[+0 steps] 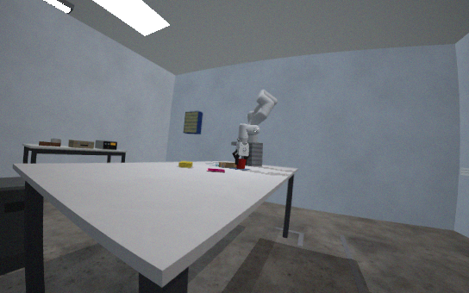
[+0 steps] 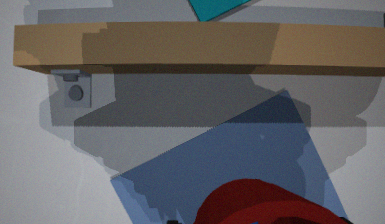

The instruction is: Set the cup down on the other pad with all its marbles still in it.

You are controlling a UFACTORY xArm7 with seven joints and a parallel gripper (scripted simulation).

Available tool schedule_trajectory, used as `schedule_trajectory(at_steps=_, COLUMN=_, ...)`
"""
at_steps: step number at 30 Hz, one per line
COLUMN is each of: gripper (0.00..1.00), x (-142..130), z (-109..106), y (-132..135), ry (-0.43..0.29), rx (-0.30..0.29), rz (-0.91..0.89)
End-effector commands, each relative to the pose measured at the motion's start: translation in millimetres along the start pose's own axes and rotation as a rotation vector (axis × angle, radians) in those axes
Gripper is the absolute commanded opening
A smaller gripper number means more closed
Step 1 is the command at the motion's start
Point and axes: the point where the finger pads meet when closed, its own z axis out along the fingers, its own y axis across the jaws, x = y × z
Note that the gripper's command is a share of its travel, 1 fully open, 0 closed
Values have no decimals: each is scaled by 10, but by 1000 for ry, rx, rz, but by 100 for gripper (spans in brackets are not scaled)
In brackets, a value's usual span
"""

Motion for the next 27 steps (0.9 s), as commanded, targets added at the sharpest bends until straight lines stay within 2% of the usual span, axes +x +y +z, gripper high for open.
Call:
schedule_trajectory(at_steps=1, gripper=84, x=-8, z=-12, y=-14, ry=-2, rx=3, rz=0)
schedule_trajectory(at_steps=14, gripper=84, x=-8, z=-42, y=-14, ry=-2, rx=3, rz=0)
schedule_trajectory(at_steps=21, gripper=84, x=-8, z=-131, y=-14, ry=-2, rx=3, rz=0)
schedule_trajectory(at_steps=27, gripper=84, x=-8, z=-299, y=-13, ry=-2, rx=3, rz=0)
